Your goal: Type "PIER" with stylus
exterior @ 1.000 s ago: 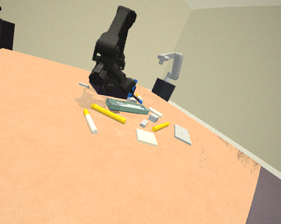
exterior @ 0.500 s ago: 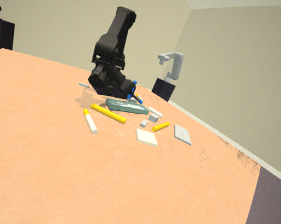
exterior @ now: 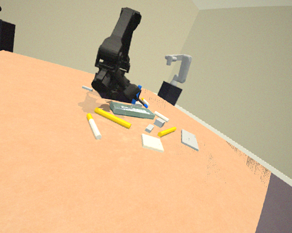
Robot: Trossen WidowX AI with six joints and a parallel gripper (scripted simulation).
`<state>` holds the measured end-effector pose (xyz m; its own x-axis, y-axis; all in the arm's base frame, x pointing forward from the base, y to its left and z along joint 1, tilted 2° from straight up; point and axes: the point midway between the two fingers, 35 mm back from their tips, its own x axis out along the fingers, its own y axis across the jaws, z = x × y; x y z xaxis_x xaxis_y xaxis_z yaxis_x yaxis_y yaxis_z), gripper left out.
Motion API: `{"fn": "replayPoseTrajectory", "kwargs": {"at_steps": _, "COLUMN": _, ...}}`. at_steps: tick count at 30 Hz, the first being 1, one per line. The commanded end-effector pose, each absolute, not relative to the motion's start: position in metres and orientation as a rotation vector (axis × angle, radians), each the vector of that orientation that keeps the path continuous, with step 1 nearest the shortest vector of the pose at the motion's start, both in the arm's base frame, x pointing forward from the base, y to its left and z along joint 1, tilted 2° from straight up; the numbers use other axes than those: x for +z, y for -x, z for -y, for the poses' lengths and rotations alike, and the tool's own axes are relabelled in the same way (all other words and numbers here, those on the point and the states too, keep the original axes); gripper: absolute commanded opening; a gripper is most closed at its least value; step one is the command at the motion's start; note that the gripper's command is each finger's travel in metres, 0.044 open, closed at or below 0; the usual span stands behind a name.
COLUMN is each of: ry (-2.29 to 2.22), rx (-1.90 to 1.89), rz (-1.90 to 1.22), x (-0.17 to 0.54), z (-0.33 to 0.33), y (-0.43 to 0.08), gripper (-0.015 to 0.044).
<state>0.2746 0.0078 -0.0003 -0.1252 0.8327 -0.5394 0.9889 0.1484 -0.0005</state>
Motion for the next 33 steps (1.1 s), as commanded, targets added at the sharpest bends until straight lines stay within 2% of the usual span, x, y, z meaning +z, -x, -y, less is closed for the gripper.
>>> {"fn": "replayPoseTrajectory", "kwargs": {"at_steps": 1, "ry": -1.746, "rx": -0.514, "rz": -2.021, "x": -0.003, "z": -0.008, "y": -0.275, "gripper": 0.0081}}
{"fn": "replayPoseTrajectory", "kwargs": {"at_steps": 16, "ry": -1.746, "rx": -0.514, "rz": -2.021, "x": -0.003, "z": -0.008, "y": -0.275, "gripper": 0.0081}}
{"fn": "replayPoseTrajectory", "kwargs": {"at_steps": 25, "ry": -1.746, "rx": -0.513, "rz": -2.021, "x": 0.034, "z": -0.010, "y": -0.275, "gripper": 0.0081}}
{"fn": "replayPoseTrajectory", "kwargs": {"at_steps": 30, "ry": -1.737, "rx": -0.506, "rz": -2.017, "x": 0.031, "z": -0.009, "y": -0.275, "gripper": 0.0084}}
{"fn": "replayPoseTrajectory", "kwargs": {"at_steps": 33, "ry": -1.737, "rx": -0.506, "rz": -2.017, "x": 0.031, "z": -0.009, "y": -0.275, "gripper": 0.0064}}
